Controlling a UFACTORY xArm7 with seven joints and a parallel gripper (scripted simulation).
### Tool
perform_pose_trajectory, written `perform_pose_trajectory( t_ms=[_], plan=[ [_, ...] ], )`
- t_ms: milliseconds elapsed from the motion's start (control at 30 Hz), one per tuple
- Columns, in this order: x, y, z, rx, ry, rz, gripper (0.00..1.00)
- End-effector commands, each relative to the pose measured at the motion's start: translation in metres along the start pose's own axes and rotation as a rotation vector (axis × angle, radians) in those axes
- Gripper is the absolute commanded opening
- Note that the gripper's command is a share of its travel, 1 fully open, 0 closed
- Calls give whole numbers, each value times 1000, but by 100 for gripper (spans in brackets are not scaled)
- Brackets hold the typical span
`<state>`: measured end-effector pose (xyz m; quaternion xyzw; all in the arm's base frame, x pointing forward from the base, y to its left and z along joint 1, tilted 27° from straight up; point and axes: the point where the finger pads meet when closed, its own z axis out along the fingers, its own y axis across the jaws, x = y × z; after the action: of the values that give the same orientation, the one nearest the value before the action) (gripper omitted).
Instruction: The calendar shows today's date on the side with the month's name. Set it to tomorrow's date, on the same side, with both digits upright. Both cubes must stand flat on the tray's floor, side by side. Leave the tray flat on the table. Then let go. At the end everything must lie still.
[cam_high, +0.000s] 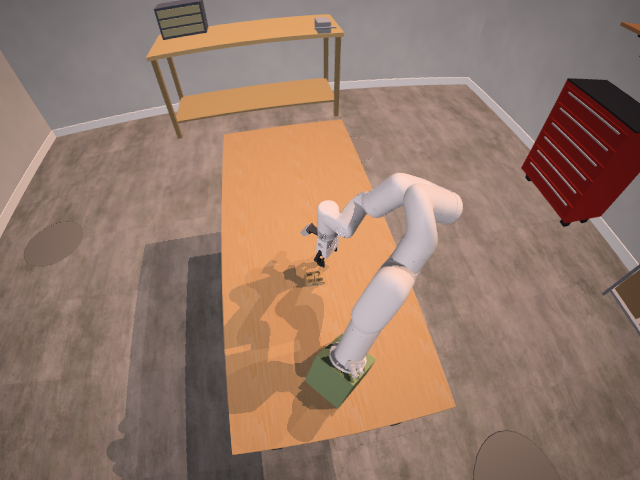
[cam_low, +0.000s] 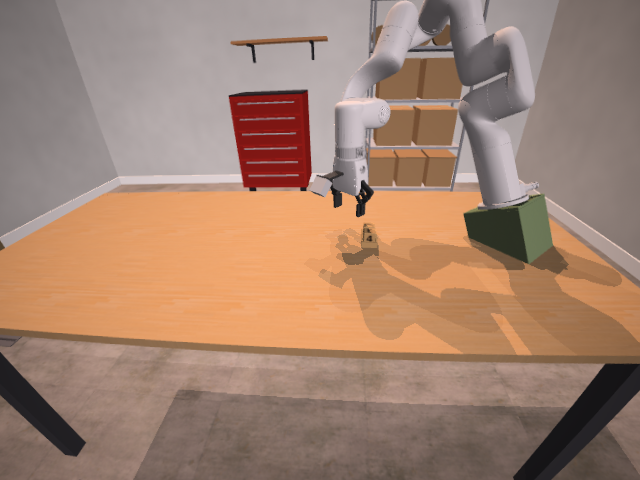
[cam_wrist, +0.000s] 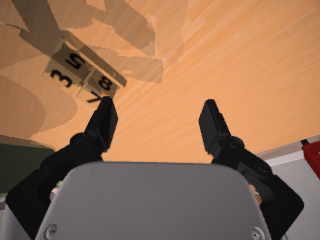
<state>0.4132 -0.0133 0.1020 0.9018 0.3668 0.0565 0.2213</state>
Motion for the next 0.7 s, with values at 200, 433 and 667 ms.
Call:
perform_pose_trajectory(
  t_ms=[200,433,667],
  plan=[
    [-3,-3,-2,-8,7,150,100],
    [-20,-20,-1,-8,7,269,100],
    [-21,-22,-1,-7,8,373,100]
  ],
)
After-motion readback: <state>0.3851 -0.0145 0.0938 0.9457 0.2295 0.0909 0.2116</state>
